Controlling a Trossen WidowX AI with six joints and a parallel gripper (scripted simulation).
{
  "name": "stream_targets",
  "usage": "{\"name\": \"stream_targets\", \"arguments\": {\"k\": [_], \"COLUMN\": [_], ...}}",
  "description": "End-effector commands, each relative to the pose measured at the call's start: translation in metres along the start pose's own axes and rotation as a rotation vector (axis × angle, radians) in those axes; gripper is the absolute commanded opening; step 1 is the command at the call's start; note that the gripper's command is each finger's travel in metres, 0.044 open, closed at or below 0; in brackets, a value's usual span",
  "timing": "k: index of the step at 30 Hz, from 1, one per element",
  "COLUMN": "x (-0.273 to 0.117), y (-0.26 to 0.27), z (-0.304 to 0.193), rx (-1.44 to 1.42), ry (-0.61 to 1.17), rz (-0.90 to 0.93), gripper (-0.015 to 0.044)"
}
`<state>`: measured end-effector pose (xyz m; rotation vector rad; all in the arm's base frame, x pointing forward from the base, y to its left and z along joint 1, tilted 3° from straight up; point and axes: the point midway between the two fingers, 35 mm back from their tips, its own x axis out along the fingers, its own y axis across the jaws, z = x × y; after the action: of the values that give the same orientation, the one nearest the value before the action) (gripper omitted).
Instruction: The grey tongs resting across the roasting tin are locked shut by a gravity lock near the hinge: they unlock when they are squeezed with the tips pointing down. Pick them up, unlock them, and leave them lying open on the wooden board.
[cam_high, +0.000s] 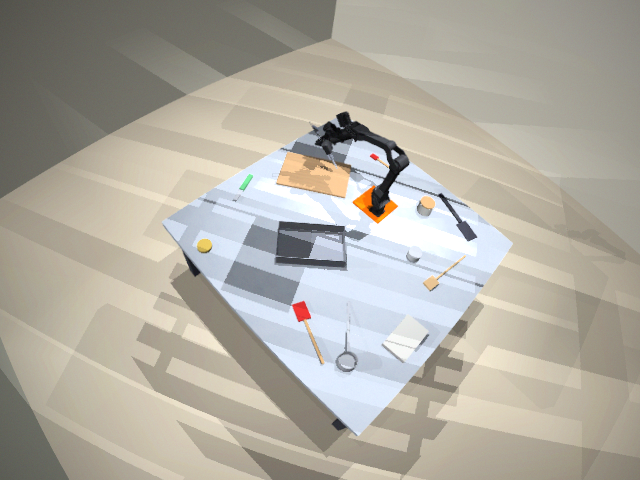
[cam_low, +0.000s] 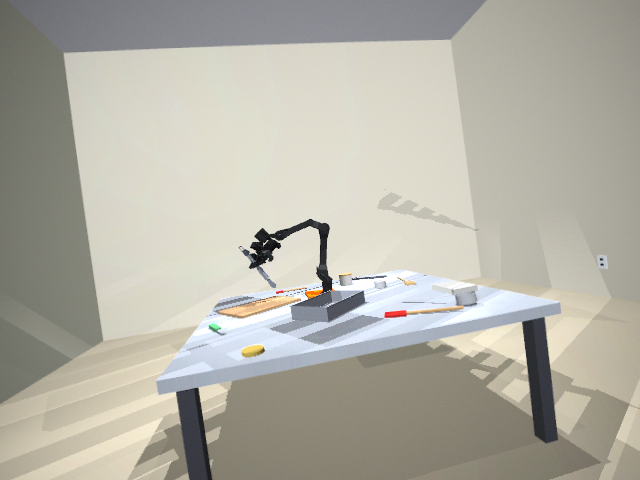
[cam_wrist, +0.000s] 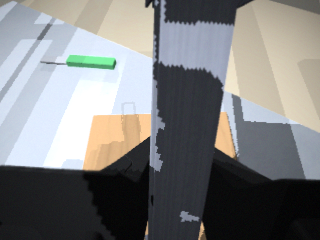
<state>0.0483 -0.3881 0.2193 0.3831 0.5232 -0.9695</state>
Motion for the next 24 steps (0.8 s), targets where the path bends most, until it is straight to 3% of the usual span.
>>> {"name": "stream_targets", "arguments": {"k": [1, 13, 24], "x": [-0.007, -0.029, -0.030], "y": [0.002, 0.013, 0.013], "z": [0.003, -0.001, -0.002], "rx": [-0.011, -0.070, -0.074], "ry": [-0.064, -0.245, -0.255], "rz": [0.003, 0.017, 0.018], "gripper": [-0.0150, -0.0150, -0.0150]}}
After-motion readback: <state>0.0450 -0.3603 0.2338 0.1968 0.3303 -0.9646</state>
